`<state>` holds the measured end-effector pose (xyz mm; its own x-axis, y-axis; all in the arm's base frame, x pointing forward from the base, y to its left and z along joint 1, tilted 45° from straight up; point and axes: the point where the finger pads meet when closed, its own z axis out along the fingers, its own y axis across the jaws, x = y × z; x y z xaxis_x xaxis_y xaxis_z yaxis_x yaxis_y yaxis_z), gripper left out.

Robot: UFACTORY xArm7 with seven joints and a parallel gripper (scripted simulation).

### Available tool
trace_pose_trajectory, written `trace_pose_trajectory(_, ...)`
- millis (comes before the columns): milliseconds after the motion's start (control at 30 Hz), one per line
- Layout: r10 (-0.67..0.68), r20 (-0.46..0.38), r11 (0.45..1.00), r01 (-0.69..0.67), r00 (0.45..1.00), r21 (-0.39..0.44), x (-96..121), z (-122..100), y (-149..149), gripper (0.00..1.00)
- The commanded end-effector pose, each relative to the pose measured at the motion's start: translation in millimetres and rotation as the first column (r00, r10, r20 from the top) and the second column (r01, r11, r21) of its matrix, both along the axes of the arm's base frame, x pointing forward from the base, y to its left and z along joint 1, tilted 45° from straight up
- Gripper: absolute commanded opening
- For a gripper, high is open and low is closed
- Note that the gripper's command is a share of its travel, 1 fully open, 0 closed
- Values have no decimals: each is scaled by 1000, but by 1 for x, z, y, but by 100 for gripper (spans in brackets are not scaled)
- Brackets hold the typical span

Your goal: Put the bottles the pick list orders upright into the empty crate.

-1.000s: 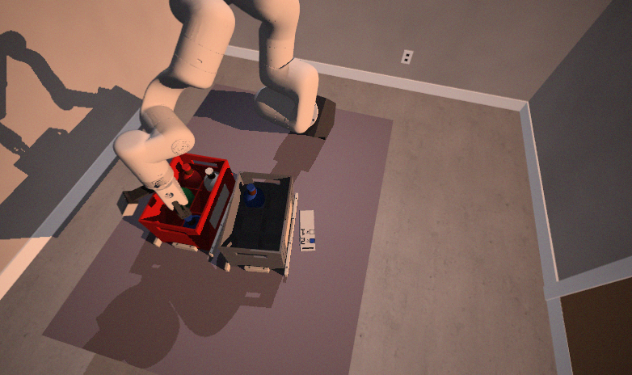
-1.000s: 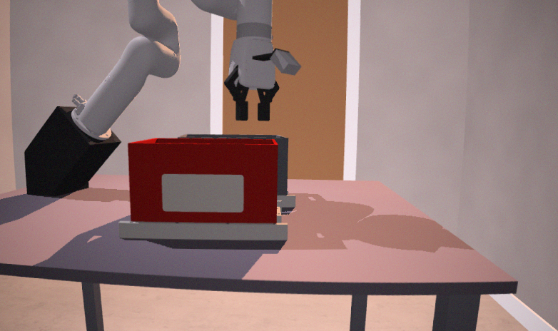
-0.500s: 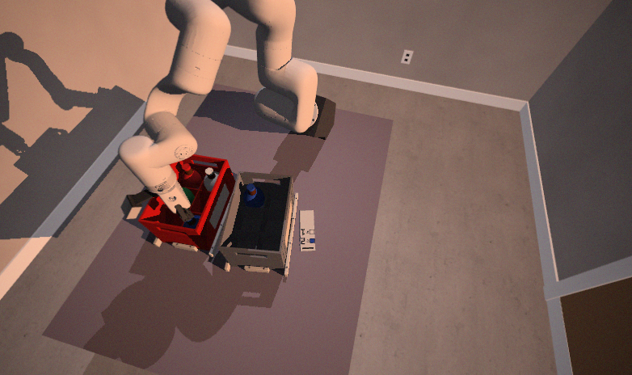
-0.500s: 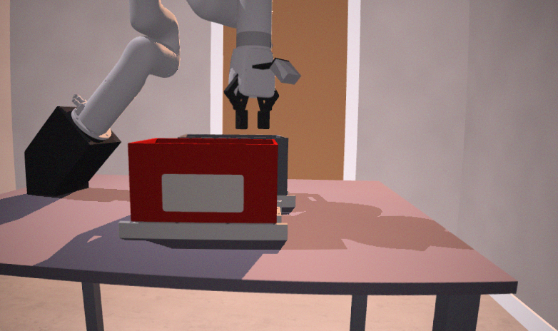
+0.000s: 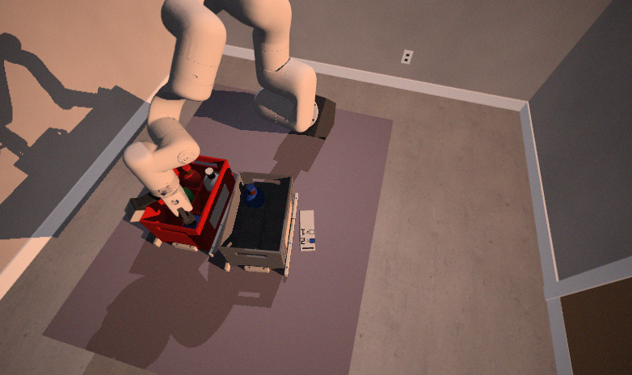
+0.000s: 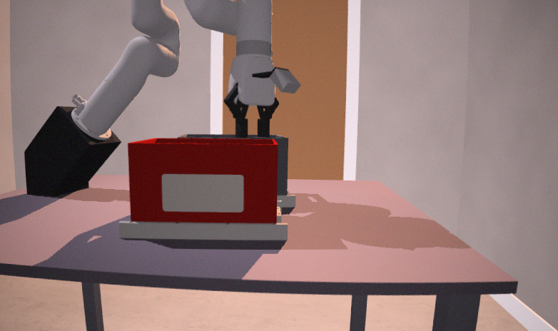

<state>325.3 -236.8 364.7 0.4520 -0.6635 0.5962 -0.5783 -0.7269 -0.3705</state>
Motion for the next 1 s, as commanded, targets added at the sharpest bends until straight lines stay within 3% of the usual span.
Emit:
trace_pose_trajectory(0,-1,4,1000,1,1000,-2,3,-1,-2,65)
trace_pose_trajectory(967,-1,3,1000,1,1000,-2,28,-27,-8,65)
